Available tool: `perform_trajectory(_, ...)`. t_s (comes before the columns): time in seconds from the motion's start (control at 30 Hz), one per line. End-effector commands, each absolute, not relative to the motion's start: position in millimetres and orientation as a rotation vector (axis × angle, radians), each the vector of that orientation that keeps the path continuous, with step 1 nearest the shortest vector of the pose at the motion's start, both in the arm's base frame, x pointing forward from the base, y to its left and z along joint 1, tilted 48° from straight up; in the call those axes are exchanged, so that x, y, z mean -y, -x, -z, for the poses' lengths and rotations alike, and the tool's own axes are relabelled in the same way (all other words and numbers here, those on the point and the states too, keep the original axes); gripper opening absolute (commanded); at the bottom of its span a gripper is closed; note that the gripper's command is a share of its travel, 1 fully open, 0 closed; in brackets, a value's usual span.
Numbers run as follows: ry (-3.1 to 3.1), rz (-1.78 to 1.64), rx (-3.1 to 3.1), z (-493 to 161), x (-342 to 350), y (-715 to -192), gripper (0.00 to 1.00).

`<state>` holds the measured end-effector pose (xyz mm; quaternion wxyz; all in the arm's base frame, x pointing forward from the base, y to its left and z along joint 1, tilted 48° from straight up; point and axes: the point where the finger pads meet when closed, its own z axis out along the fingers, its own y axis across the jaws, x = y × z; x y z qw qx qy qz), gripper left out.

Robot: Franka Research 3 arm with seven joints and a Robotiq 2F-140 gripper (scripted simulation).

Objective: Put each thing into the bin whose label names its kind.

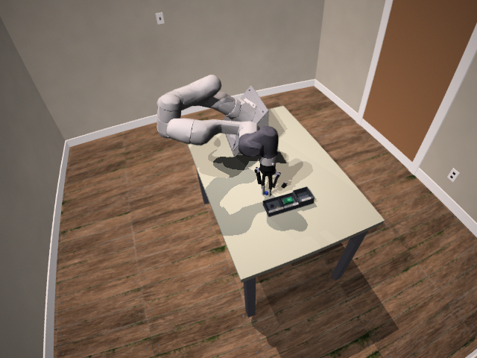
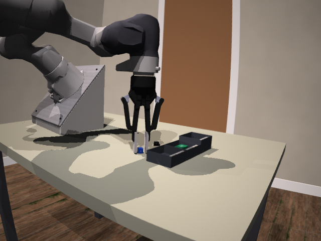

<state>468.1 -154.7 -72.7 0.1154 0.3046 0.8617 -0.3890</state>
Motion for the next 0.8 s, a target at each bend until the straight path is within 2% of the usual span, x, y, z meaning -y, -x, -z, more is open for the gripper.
perform_trajectory(0.0,-0.903,1.133,-2.519,73.7,155.9,-469.2,0.19)
perform_trajectory(0.37,-0.903,1.133,-2.519,73.4,156.2,-468.1,0.19)
perform_trajectory(0.4,-0.903,1.133,-2.519,73.4,156.2,-468.1,0.07)
perform_trajectory(0.77,-0.903,1.133,-2.519,73.4,156.2,-468.1,0.07)
